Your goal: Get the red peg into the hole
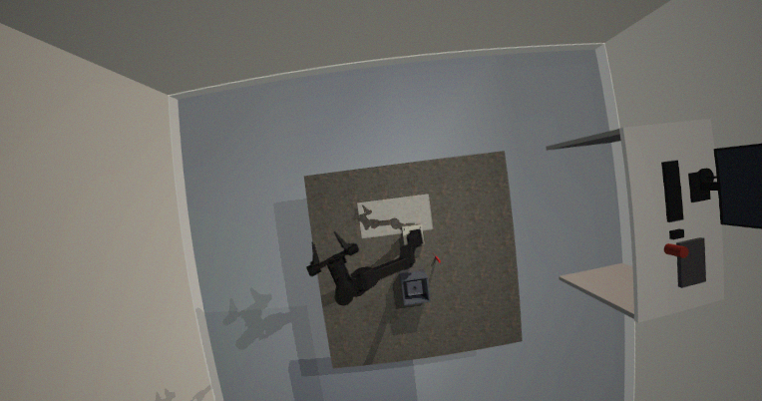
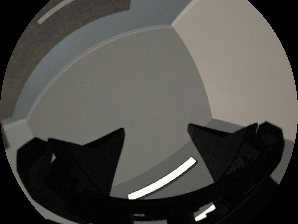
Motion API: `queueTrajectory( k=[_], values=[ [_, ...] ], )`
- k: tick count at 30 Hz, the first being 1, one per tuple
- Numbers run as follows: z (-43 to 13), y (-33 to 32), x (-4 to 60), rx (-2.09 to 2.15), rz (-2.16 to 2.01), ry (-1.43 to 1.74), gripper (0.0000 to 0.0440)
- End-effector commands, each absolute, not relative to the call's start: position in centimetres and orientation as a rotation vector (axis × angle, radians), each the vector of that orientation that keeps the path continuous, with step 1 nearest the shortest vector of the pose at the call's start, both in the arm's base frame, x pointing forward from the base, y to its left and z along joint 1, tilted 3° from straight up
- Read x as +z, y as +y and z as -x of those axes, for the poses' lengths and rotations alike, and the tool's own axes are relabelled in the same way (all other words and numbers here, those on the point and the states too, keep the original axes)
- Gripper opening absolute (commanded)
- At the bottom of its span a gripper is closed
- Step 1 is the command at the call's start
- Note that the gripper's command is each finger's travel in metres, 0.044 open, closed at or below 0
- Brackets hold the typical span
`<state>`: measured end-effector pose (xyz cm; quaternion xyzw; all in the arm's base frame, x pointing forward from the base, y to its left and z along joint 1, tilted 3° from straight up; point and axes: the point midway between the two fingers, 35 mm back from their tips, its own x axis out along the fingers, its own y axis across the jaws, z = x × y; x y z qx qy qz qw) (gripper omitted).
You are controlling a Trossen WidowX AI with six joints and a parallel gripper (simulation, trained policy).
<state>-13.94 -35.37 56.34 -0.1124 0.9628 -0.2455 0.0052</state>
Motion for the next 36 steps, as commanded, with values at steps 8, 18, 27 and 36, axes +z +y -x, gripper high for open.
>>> queueTrajectory(
  k=[8,18,27,36],
  values=[
    [8.4,-39.2,54.2,-0.900,0.669,2.823,0.0440],
    [-0.7,-41.4,50.1,-0.977,0.960,2.477,0.0440],
    [-9.1,-40.8,46.2,-0.982,1.097,2.139,0.0440],
    [-17.0,-37.9,42.2,-0.944,1.117,1.810,0.0440]
  ],
)
